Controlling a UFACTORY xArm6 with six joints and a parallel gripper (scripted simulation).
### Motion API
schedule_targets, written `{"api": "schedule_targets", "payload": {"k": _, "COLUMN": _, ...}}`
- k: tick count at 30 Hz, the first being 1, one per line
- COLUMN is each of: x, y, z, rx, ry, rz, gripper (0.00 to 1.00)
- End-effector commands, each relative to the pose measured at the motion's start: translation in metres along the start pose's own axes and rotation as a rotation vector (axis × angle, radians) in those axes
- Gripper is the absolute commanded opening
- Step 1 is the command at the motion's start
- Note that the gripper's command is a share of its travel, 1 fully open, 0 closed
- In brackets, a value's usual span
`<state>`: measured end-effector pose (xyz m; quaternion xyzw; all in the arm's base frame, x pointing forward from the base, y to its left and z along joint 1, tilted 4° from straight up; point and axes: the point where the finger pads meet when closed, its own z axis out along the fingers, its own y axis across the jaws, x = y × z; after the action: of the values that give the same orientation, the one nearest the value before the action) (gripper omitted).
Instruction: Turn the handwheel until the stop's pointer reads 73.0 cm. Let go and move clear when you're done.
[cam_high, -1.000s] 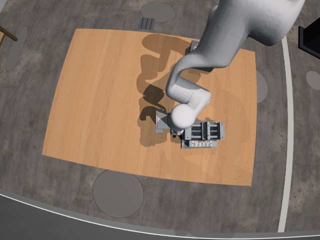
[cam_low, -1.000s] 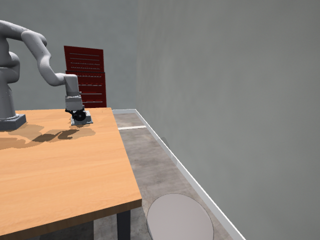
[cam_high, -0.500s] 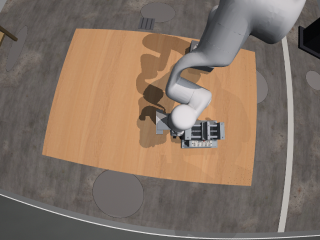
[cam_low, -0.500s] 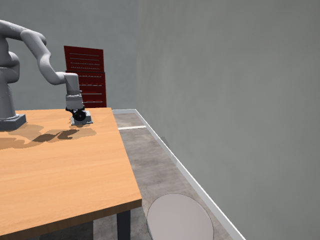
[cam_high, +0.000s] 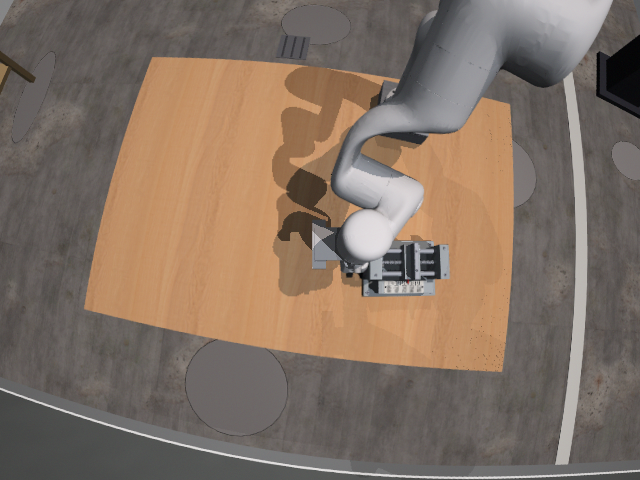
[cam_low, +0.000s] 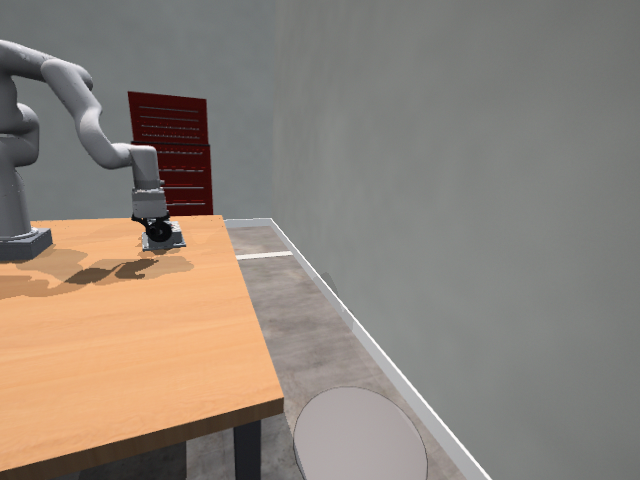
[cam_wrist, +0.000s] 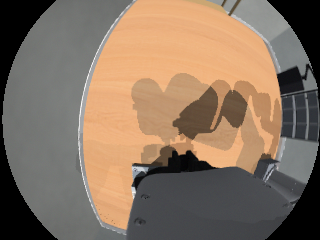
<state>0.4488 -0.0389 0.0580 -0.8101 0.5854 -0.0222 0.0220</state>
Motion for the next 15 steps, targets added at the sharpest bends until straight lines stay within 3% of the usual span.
{"api": "schedule_targets", "payload": {"k": 1, "x": 0.0004, "y": -0.0017, "z": -0.0016, "rx": 0.004, "ry": 0.002, "rz": 0.0, "gripper": 0.06}}
{"api": "schedule_targets", "payload": {"k": 14, "x": 0.0004, "y": -0.0017, "z": -0.0016, "rx": 0.004, "ry": 0.002, "rz": 0.0, "gripper": 0.06}}
{"api": "schedule_targets", "payload": {"k": 15, "x": 0.0004, "y": -0.0017, "z": -0.0016, "rx": 0.004, "ry": 0.002, "rz": 0.0, "gripper": 0.57}}
